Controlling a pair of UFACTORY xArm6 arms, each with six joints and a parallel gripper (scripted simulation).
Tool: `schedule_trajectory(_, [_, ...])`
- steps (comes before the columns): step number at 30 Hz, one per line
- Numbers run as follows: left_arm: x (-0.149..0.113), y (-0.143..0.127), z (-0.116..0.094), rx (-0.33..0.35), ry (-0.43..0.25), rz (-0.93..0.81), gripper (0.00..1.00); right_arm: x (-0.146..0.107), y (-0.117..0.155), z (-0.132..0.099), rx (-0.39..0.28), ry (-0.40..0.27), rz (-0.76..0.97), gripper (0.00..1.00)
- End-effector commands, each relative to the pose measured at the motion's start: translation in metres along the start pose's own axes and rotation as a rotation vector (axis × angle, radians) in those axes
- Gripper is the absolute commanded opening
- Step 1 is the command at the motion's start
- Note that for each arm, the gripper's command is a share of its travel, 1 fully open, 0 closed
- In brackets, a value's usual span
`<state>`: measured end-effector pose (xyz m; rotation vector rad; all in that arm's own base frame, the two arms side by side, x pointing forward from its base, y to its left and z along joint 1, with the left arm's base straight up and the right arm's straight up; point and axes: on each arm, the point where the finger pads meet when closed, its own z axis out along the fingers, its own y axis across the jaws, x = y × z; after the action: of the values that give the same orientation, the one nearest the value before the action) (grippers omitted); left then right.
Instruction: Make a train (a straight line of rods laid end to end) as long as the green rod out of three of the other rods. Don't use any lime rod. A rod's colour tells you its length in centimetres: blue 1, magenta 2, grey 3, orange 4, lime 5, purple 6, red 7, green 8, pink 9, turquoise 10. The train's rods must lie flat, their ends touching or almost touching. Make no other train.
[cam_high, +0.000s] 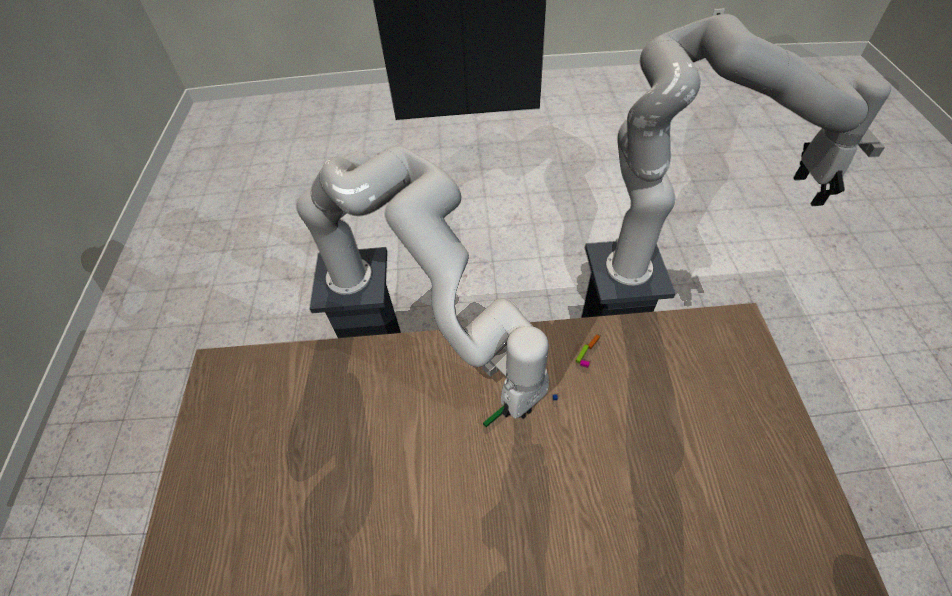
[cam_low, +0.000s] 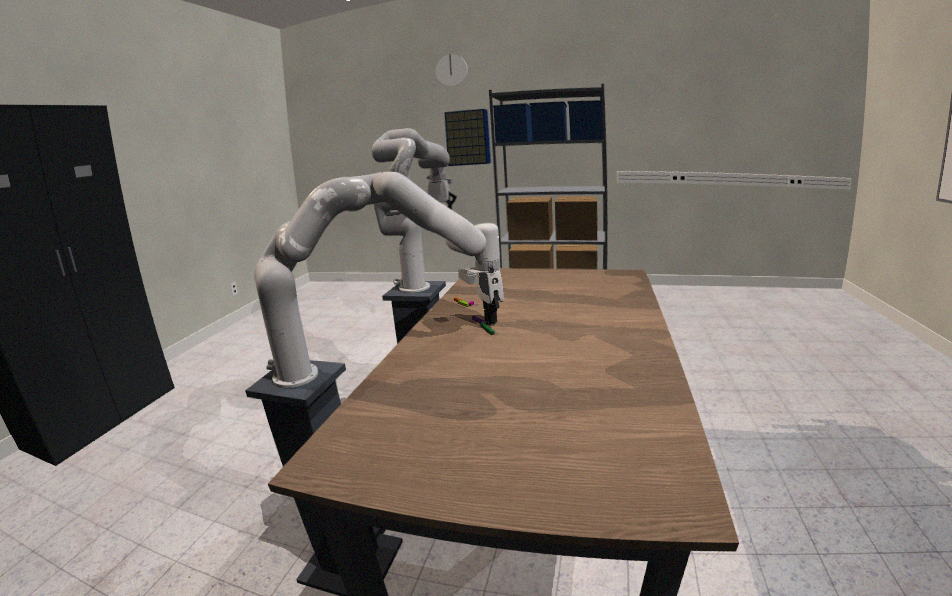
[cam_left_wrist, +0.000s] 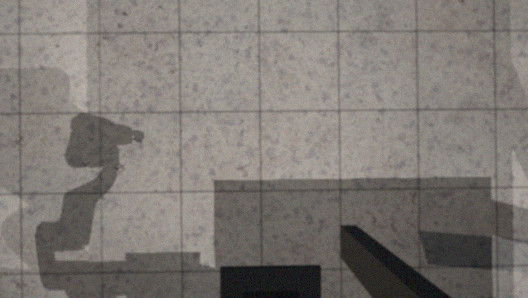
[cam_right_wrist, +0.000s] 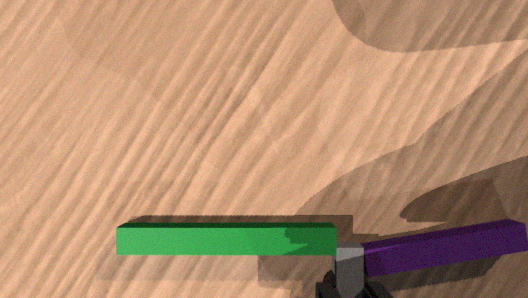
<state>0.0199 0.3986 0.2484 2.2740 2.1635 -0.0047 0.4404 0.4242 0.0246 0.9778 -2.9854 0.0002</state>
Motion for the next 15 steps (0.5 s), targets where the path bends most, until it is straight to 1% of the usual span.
schedule_trajectory(1, [0.001, 0.0, -0.002, 0.0, 0.004, 0.0, 1.0, -0.002, 0.0, -0.003, -0.001, -0.006, 0.0, 0.06])
schedule_trajectory(5, [0.001, 0.0, -0.002, 0.0, 0.004, 0.0, 1.0, -0.002, 0.0, -0.004, -0.001, -0.006, 0.0, 0.06])
schedule_trajectory(8, [0.001, 0.0, -0.002, 0.0, 0.004, 0.0, 1.0, -0.002, 0.0, -0.014, -0.001, -0.006, 0.0, 0.06])
schedule_trajectory(11, [0.001, 0.0, -0.002, 0.0, 0.004, 0.0, 1.0, -0.002, 0.0, -0.032, -0.001, -0.006, 0.0, 0.06])
schedule_trajectory(15, [0.001, 0.0, -0.002, 0.0, 0.004, 0.0, 1.0, -0.002, 0.0, -0.063, -0.001, -0.006, 0.0, 0.06])
